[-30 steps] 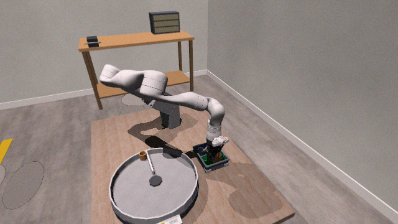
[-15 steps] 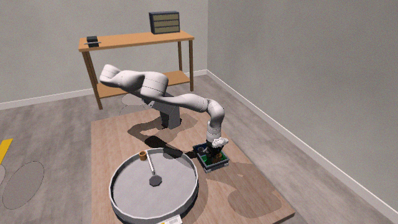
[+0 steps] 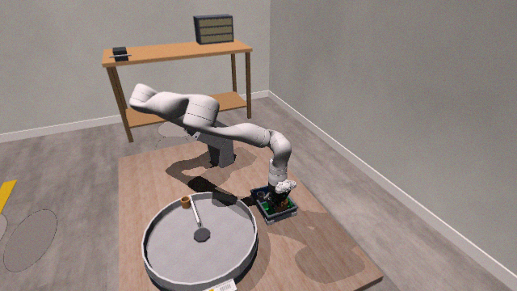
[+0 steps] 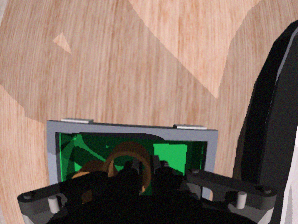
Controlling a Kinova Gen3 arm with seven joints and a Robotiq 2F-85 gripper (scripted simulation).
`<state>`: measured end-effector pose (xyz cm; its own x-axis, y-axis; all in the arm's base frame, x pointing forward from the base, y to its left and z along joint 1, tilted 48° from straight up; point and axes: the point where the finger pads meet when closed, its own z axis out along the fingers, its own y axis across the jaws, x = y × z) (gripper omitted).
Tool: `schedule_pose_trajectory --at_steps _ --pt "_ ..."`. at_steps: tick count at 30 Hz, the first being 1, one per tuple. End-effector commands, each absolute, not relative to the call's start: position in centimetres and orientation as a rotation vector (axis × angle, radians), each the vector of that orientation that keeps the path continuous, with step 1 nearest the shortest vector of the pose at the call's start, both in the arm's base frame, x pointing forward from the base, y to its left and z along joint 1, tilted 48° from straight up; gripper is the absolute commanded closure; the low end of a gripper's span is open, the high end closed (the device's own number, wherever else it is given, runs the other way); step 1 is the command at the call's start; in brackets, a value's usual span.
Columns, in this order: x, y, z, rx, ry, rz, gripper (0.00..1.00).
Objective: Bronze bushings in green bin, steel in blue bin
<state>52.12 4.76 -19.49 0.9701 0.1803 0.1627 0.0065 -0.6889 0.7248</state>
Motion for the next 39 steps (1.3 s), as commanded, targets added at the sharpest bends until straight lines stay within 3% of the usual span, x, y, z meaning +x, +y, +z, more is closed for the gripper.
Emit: schedule_pose_trajectory --at_steps 1,39 --pt "52.2 4.6 -19.7 2.318 0.13 0.282 1.0" --pt "52.5 3.6 -20.6 2.318 0.13 0.282 1.0"
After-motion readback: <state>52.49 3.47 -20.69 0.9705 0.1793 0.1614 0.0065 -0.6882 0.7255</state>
